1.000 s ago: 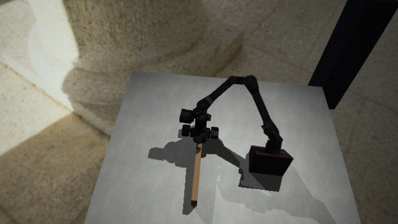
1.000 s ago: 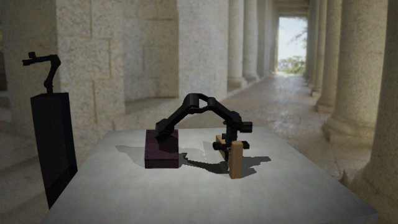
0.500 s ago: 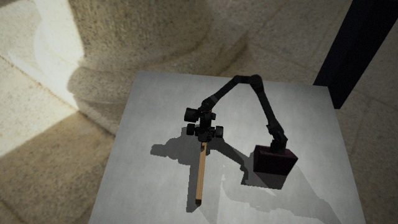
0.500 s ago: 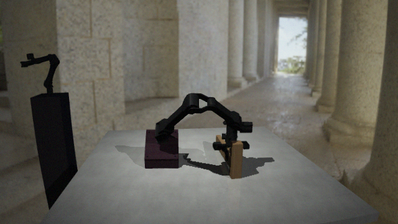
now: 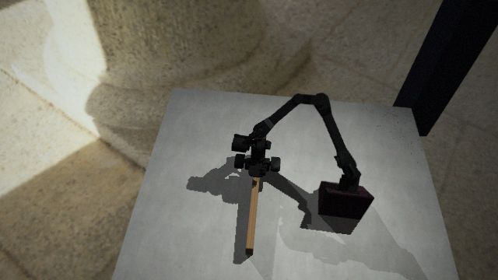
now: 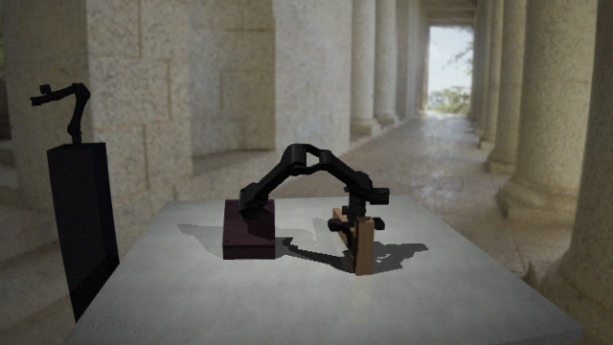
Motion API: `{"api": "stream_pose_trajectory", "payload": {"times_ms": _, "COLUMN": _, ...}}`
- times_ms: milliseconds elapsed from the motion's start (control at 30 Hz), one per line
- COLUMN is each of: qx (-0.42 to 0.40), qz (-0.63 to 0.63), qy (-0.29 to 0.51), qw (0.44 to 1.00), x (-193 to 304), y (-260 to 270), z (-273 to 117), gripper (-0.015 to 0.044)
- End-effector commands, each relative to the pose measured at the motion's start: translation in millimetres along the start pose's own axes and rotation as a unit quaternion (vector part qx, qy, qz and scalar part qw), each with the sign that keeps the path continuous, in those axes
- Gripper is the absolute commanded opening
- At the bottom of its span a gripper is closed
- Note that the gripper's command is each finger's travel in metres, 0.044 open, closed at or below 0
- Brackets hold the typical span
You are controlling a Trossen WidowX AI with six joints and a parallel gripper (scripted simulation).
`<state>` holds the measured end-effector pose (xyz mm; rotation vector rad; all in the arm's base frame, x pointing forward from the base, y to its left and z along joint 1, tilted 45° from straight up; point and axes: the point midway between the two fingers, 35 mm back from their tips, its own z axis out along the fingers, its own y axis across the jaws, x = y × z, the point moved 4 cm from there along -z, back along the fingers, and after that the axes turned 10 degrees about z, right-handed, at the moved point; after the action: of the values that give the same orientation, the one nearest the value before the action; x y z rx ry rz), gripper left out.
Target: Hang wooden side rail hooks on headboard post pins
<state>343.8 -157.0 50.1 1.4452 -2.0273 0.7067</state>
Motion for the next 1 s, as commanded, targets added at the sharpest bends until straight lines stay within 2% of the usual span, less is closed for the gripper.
{"api": "stream_pose_trajectory", "payload": {"times_ms": 0, "qx": 0.005, "qz": 0.000, "qy": 0.000, "qw": 1.000, "x": 1.3, "y": -1.7, "z": -2.6, "gripper": 0.0000}}
{"api": "stream_pose_trajectory", "payload": {"times_ms": 967, "qx": 0.005, "qz": 0.000, "qy": 0.000, "qw": 1.000, "x": 4.5, "y": -2.2, "z": -2.6, "gripper": 0.0000}}
